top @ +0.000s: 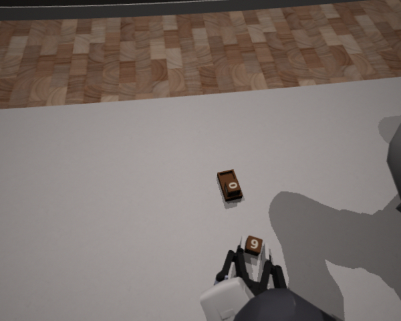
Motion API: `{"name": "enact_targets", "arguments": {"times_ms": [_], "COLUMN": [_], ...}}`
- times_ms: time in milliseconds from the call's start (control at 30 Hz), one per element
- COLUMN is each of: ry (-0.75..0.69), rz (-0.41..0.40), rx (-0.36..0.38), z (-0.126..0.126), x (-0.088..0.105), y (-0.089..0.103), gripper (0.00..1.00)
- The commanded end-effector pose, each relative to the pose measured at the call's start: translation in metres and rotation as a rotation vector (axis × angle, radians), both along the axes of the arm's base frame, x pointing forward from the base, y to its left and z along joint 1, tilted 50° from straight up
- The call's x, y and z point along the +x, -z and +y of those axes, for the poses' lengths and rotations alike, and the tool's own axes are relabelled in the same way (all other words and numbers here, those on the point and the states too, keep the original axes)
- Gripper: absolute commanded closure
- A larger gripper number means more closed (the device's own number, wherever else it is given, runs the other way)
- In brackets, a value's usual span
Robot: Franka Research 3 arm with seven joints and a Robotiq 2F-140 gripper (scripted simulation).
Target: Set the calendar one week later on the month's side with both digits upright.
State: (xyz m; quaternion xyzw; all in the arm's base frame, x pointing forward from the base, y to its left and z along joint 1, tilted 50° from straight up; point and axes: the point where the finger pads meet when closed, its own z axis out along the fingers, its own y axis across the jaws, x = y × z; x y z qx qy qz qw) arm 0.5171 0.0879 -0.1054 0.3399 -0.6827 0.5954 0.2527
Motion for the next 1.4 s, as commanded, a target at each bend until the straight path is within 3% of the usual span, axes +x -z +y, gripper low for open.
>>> {"name": "enact_targets", "arguments": {"times_ms": [0,33,67,1367], "ry": [-0.001,-0.001,-0.001,-0.001], "rz": [-0.004,-0.004,-0.004,-0.004], "rx": [0.0,0.0,0.0,0.0], "z": [-0.0006,-0.0006,-0.0006,0.0014], "x": [0.0003,0.0003,0.0003,-0.0013], "y": [0.0017,0.0017,0.0017,-0.0005], "gripper": [0.71,0.71,0.83,0.83]}}
